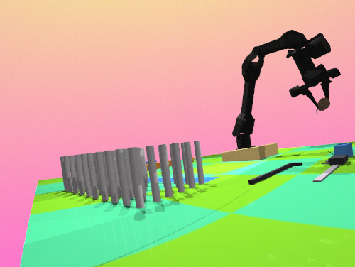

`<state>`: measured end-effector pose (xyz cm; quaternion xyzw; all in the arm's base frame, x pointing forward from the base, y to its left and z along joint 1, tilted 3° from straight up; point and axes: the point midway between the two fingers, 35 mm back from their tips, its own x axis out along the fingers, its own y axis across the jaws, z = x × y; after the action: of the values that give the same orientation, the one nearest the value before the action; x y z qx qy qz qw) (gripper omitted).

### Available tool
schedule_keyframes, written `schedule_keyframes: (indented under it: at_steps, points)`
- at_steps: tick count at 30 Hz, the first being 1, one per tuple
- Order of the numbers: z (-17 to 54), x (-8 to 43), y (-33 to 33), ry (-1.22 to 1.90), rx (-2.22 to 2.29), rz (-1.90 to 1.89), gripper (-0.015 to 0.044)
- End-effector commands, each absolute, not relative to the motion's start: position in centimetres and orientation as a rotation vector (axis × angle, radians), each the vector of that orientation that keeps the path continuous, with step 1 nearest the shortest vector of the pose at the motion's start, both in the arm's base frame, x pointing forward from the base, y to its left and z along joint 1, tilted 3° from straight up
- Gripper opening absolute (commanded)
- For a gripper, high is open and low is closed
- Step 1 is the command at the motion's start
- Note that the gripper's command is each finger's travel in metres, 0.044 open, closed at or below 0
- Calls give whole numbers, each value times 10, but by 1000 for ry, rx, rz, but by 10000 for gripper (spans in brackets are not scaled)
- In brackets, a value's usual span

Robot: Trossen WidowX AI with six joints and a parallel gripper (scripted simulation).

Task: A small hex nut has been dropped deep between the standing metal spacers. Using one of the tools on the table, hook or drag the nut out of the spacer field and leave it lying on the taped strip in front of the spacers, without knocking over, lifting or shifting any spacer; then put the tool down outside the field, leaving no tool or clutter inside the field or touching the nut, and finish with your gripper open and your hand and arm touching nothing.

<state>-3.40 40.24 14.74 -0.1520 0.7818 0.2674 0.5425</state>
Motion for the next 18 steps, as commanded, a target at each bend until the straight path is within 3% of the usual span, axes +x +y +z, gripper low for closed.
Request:
schedule_keyframes:
  at_steps: [1, 18]
  points:
    - [145, -35, 404, 1861, -359, 643, 0]
    - [130, -35, 407, 1861, -359, 644, 0]
